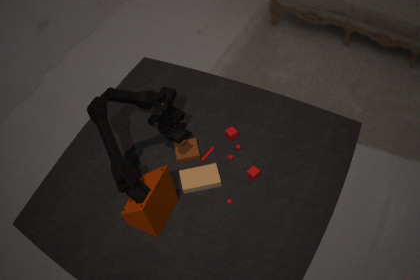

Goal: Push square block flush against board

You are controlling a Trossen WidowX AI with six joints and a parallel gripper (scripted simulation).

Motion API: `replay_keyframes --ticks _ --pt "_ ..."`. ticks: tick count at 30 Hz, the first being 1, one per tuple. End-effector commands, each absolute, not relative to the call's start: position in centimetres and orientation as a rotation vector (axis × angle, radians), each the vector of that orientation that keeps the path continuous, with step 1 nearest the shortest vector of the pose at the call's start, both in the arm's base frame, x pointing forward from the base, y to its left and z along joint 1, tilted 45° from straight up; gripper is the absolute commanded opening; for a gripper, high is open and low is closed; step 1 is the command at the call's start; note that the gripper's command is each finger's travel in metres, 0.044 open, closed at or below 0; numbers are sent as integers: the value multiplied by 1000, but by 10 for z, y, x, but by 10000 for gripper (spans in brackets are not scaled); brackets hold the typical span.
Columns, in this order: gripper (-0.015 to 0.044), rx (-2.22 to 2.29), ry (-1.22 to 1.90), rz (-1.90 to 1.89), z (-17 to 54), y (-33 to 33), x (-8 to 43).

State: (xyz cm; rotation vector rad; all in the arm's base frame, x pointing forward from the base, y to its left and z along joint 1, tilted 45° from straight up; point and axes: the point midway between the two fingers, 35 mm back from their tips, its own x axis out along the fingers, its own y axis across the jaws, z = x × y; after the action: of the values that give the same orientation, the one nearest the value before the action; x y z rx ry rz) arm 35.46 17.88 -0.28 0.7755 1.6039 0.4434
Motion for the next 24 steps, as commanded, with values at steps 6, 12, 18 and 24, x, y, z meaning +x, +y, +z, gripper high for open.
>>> replay_keyframes --ticks 6,12,18,24 --pt "0 544 1494 673 -8 175 378" --pt "0 386 1405 819 -11 171 393" --pt "0 228 1306 956 -15 167 408" --pt "0 88 1210 1071 -19 164 420"
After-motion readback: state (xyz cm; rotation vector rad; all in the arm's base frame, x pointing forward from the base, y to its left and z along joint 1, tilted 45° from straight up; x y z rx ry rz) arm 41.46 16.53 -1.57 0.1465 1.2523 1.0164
